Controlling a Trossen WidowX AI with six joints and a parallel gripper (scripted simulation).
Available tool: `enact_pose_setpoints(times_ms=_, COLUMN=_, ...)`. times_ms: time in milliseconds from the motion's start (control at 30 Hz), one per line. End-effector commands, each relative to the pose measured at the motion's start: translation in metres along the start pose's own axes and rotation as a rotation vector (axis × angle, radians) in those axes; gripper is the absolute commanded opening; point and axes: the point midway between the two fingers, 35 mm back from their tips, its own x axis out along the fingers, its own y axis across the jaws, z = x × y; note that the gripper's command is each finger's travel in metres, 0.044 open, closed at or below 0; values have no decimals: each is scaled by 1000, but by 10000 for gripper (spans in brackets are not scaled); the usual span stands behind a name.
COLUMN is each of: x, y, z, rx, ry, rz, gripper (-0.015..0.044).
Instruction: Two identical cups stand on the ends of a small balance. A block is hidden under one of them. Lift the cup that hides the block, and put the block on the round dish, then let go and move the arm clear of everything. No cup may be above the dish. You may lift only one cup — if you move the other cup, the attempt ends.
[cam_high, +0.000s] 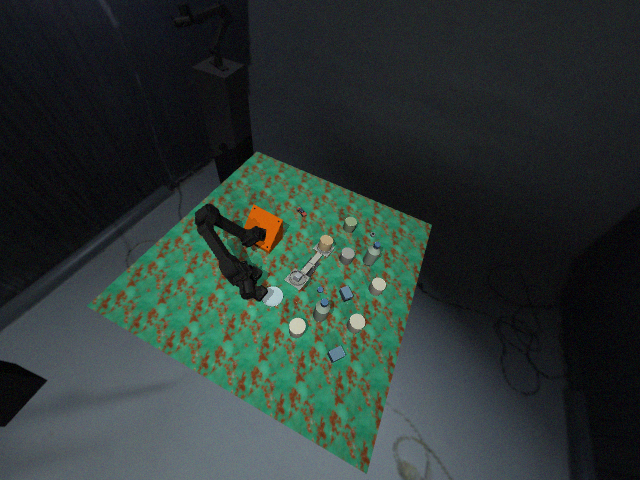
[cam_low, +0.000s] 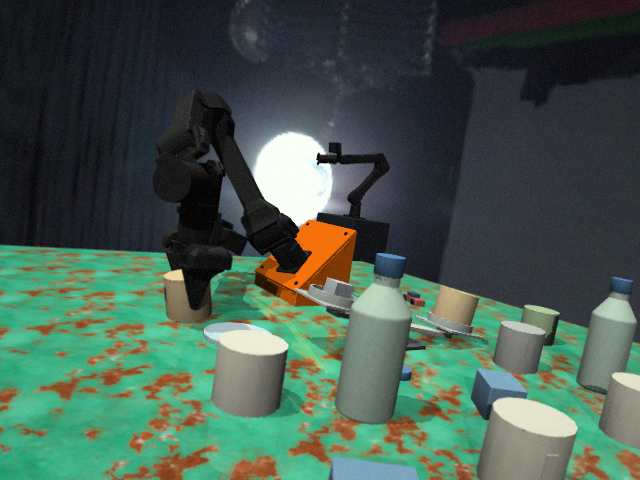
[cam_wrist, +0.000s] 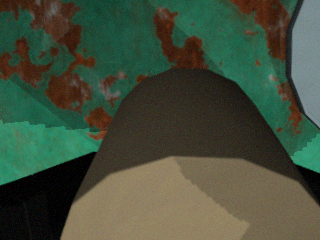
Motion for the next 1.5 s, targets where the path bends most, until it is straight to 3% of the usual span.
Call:
enact_pose_setpoints(times_ms=0, x=0, y=0, z=0, rx=4, ry=0, rz=1, gripper=289)
enact_pose_setpoints(times_ms=200, x=-7, y=-1, z=1, rx=4, ry=-4, rz=1, gripper=440)
enact_pose_setpoints(times_ms=367, x=-52, y=0, z=1, rx=0, ry=-7, rz=1, gripper=440)
enact_pose_setpoints(times_ms=500, x=-54, y=0, z=1, rx=0, ry=-6, rz=1, gripper=440)
enact_pose_setpoints(times_ms=733, x=-65, y=-18, z=14, rx=-14, ry=-76, rz=-96, gripper=260)
enact_pose_setpoints(times_ms=967, x=-71, y=-60, z=39, rx=-4, ry=-112, rz=-67, gripper=260)
enact_pose_setpoints(times_ms=1200, x=-91, y=-122, z=105, rx=10, ry=-98, rz=-22, gripper=260)
enact_pose_setpoints(times_ms=1467, x=-108, y=-153, z=172, rx=40, ry=-18, rz=0, gripper=260)
